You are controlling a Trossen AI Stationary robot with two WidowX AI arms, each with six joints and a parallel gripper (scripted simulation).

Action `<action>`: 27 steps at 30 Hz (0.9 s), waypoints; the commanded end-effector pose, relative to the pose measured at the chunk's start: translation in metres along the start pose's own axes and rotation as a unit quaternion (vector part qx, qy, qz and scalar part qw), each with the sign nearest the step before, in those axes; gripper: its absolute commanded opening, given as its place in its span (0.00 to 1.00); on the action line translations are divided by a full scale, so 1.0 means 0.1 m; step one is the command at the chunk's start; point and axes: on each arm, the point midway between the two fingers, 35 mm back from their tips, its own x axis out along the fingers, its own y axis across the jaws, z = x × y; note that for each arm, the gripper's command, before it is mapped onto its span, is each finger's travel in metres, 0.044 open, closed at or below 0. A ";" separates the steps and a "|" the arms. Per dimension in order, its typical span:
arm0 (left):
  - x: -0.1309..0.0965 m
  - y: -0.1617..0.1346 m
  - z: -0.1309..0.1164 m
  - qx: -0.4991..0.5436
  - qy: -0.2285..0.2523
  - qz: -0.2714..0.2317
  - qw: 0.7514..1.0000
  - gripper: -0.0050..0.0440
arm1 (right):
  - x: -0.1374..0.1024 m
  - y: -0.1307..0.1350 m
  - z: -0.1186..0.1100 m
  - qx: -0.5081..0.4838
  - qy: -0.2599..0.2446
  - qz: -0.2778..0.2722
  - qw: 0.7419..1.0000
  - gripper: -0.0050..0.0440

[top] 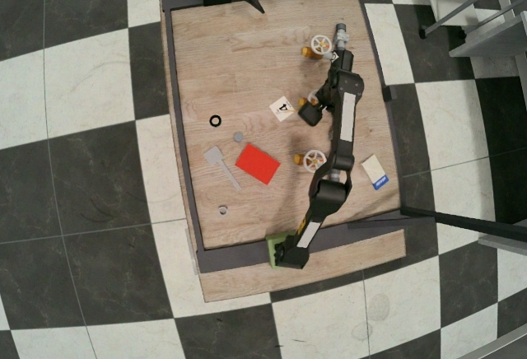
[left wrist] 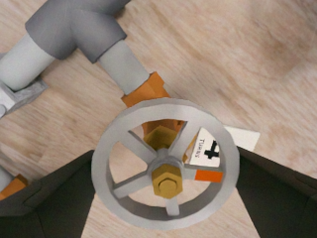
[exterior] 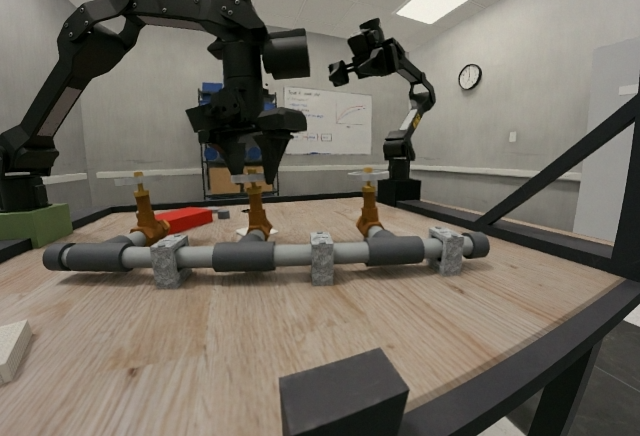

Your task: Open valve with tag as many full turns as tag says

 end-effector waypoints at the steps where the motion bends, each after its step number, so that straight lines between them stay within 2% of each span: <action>1: -0.18 0.01 -0.01 0.002 0.010 0.018 1.000 0.69 | -0.05 0.01 0.09 0.000 -0.014 0.001 1.000 0.92; 5: -0.16 0.01 -0.01 -0.021 0.009 0.017 1.000 0.70 | -0.05 0.01 0.09 0.000 -0.014 0.001 1.000 0.92; 12: -0.17 0.01 -0.01 -0.146 0.007 0.019 0.989 0.70 | -0.05 0.01 0.09 0.000 -0.014 0.001 1.000 0.92; 19: -0.18 0.01 -0.01 -0.262 0.005 0.021 0.965 0.70 | -0.05 0.01 0.09 0.000 -0.014 0.001 1.000 0.92; 21: -0.18 0.01 -0.01 -0.262 0.005 0.021 0.965 0.70 | -0.05 0.01 0.09 0.000 -0.014 0.001 1.000 0.92; 27: -0.19 0.01 -0.02 -0.358 0.003 0.021 0.933 0.70 | -0.05 0.01 0.09 0.000 -0.014 0.001 1.000 0.92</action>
